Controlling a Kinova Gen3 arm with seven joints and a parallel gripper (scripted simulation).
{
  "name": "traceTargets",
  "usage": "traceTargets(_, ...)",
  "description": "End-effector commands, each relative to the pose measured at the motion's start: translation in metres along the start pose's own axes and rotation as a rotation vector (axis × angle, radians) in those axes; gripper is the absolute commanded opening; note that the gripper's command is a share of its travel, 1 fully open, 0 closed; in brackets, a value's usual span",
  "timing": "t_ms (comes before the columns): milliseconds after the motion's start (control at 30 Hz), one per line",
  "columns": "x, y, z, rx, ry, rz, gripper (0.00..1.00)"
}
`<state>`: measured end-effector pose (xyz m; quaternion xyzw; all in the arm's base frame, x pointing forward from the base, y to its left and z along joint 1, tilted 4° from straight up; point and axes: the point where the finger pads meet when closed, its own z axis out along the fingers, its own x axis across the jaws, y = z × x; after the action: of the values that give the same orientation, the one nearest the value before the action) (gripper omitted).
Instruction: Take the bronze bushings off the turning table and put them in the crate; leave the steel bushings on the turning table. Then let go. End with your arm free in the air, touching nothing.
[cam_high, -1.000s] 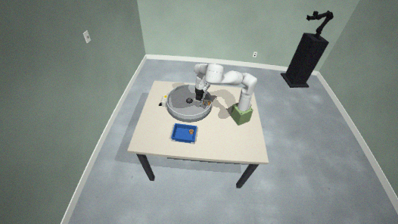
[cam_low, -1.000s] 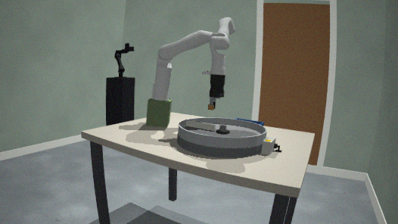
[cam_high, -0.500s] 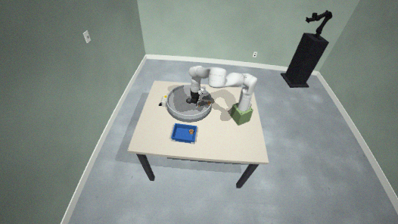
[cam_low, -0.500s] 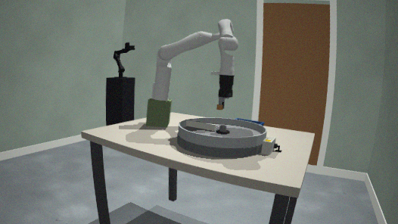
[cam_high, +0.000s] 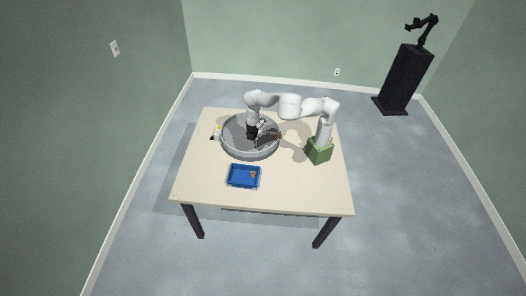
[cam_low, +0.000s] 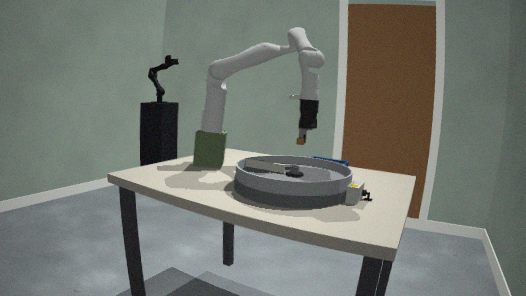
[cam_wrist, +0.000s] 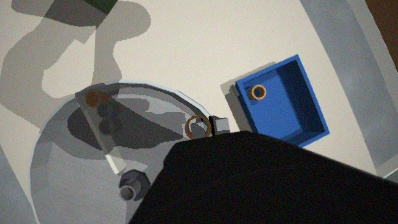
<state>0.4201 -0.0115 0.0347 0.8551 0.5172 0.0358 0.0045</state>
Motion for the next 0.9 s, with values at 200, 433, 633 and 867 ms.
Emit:
traceTargets(200, 0.013, 0.004, 0.001, -0.005, -0.004, -0.037, 0.0)
traceTargets(433, 0.043, 0.017, 0.001, -0.005, -0.003, -0.037, 0.0)
traceTargets(633, 0.063, 0.025, 0.001, -0.005, -0.003, -0.037, 0.0)
traceTargets(867, 0.063, 0.025, 0.001, -0.005, -0.003, -0.037, 0.0)
